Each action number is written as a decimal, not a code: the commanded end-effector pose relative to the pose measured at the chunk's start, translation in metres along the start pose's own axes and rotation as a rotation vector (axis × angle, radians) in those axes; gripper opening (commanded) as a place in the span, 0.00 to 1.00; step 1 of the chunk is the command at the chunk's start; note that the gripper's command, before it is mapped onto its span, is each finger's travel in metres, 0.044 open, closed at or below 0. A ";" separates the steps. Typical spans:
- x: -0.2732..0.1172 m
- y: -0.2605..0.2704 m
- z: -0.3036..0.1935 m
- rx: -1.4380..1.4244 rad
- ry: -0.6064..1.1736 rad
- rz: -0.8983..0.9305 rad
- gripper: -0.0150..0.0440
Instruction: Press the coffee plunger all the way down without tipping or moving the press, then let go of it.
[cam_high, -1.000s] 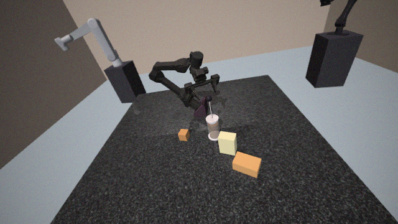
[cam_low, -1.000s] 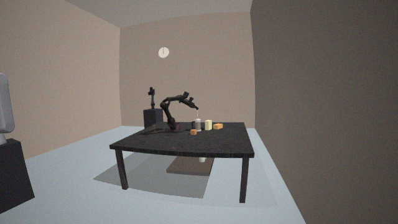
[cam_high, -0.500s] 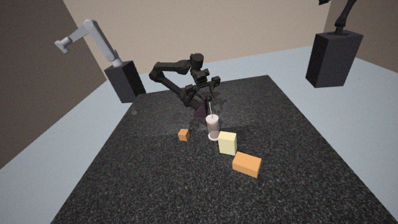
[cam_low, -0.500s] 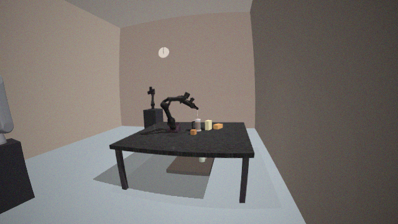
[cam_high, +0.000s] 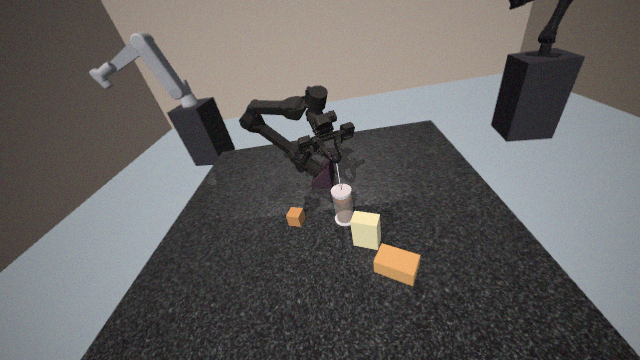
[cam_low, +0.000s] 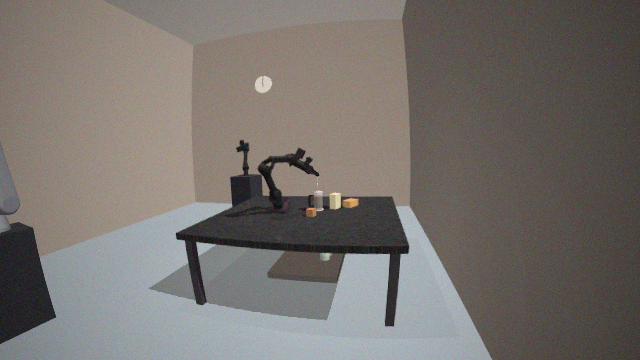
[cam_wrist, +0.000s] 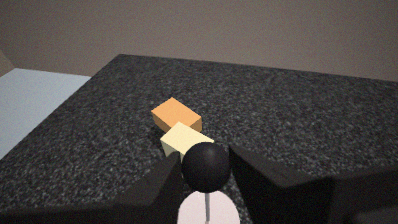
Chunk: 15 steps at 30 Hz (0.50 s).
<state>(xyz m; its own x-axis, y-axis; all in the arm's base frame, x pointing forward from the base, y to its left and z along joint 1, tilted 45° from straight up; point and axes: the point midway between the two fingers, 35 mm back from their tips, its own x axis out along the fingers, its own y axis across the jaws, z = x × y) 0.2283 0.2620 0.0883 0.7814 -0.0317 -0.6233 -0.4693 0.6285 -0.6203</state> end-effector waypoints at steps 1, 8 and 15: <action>0.003 0.000 -0.003 -0.001 0.002 0.001 0.46; 0.010 0.001 -0.012 -0.001 0.003 0.001 0.46; 0.018 0.002 -0.021 -0.001 0.003 0.001 0.46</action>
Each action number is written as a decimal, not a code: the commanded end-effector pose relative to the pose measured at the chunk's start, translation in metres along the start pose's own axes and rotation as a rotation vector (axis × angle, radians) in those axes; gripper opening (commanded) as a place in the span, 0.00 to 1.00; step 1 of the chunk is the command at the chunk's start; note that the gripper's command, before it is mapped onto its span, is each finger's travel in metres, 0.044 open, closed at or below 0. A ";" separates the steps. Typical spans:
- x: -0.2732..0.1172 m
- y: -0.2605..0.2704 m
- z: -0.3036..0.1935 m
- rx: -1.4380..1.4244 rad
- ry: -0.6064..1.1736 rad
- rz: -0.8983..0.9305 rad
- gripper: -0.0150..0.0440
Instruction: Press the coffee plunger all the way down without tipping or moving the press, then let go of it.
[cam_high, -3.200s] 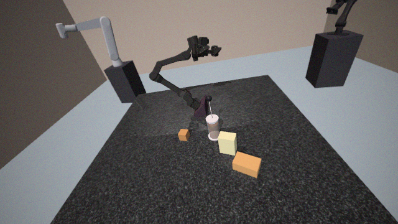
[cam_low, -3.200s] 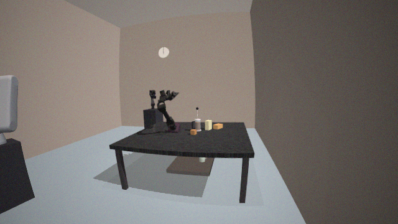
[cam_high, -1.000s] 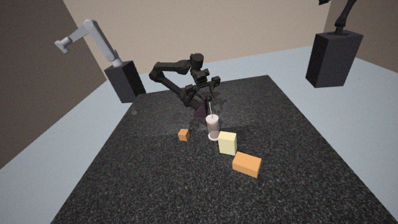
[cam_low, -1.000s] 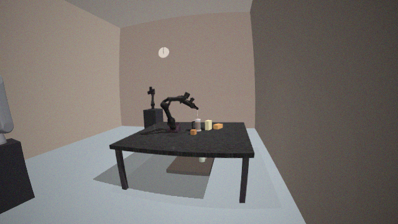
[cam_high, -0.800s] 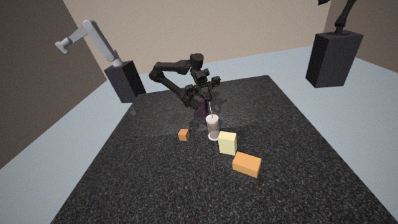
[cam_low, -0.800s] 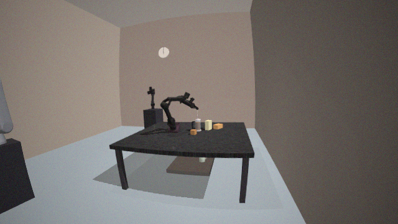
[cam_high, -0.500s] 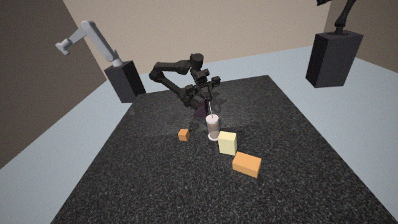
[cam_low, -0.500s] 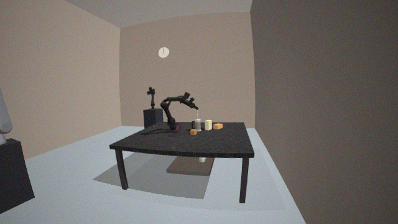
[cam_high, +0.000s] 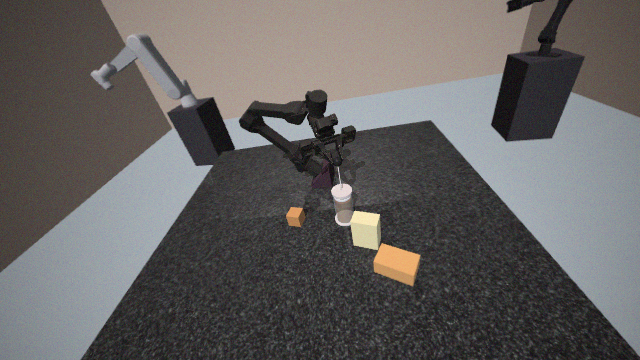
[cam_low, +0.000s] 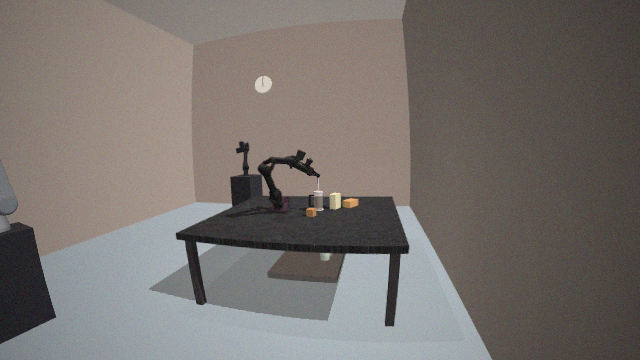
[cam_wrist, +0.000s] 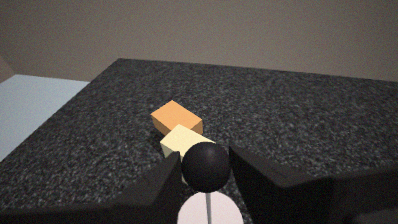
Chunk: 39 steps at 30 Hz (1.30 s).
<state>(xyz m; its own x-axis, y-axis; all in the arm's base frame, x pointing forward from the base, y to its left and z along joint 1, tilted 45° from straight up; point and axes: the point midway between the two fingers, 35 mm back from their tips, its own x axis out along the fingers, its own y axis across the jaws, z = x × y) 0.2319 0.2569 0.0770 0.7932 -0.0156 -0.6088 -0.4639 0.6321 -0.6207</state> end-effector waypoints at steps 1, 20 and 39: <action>0.008 0.000 -0.014 -0.006 0.027 0.006 0.46; 0.026 0.001 -0.040 -0.006 0.027 0.006 0.46; 0.043 0.000 -0.066 -0.007 0.026 0.005 0.46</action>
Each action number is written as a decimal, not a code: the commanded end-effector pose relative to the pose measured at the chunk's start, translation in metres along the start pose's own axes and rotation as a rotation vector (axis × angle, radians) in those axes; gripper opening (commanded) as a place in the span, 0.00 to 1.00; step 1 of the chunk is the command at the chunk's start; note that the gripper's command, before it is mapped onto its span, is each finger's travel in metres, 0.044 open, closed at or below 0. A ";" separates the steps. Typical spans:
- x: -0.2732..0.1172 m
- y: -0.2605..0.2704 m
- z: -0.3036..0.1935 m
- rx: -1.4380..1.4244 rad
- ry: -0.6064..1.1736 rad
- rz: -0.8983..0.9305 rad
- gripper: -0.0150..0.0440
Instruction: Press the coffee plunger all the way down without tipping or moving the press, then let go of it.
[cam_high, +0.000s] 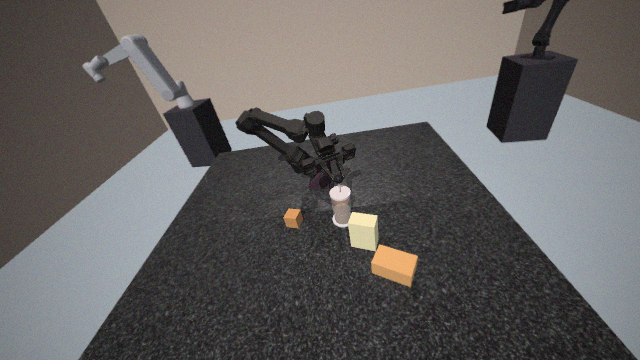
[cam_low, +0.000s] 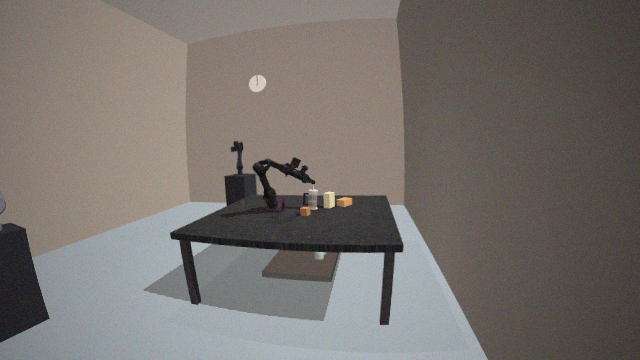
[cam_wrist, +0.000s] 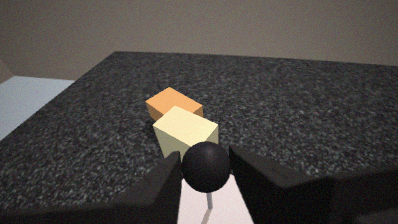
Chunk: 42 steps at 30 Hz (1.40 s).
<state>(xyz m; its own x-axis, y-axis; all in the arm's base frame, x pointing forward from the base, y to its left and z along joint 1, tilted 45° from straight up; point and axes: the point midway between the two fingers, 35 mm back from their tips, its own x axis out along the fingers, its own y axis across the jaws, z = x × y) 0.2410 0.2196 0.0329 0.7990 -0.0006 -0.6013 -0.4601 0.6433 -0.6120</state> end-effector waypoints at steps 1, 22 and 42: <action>0.009 0.000 -0.021 -0.021 0.043 0.002 0.46; 0.019 -0.001 -0.025 -0.021 0.042 0.001 0.46; 0.019 0.001 -0.023 -0.021 0.042 0.000 0.46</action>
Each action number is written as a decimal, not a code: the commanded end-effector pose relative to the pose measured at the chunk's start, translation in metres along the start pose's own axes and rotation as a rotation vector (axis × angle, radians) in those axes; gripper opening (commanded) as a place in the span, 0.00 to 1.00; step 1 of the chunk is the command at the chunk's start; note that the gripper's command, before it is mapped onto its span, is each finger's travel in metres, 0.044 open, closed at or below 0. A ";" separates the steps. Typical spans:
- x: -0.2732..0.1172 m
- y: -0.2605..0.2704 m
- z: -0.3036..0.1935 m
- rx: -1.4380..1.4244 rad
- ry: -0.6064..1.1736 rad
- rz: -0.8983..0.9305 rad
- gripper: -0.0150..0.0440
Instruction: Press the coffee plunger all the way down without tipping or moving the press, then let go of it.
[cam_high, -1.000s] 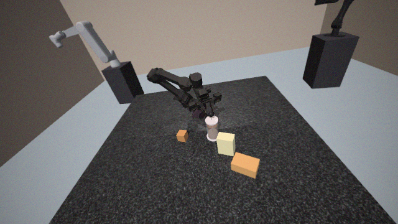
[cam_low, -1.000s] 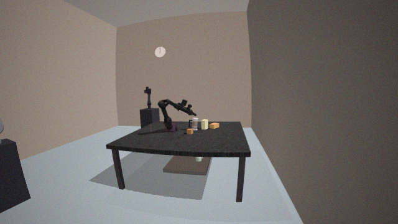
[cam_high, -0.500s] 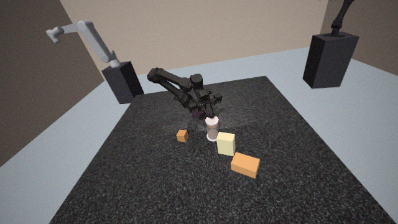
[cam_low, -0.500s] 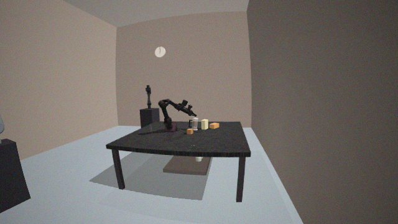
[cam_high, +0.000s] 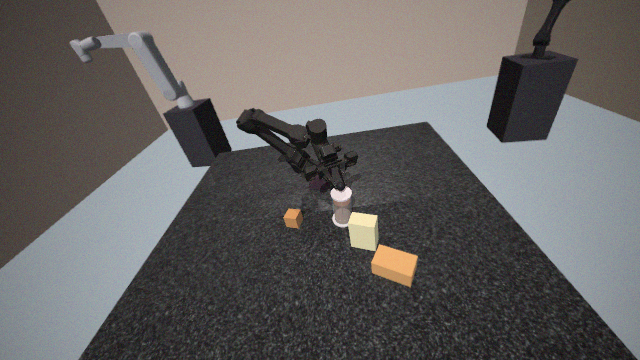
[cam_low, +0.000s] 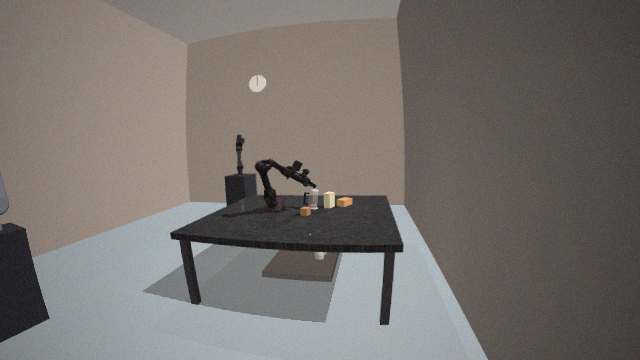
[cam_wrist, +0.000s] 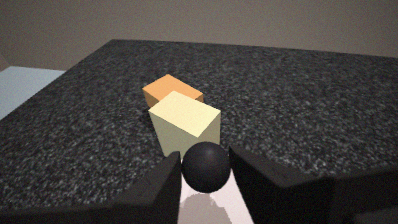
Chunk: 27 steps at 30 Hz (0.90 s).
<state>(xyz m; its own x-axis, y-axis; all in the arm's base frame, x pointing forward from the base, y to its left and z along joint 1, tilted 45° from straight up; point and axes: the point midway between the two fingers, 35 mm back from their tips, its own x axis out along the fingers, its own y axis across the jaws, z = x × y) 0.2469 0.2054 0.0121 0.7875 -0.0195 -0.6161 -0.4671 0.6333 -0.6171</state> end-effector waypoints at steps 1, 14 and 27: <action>0.003 0.000 -0.004 -0.008 0.015 -0.002 0.46; 0.000 0.000 0.000 -0.001 0.000 0.000 0.50; 0.000 0.000 0.000 -0.001 0.000 0.000 1.00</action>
<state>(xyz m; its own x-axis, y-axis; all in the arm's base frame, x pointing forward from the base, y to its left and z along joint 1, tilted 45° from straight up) 0.2472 0.2053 0.0123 0.7891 -0.0214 -0.6138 -0.4655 0.6311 -0.6205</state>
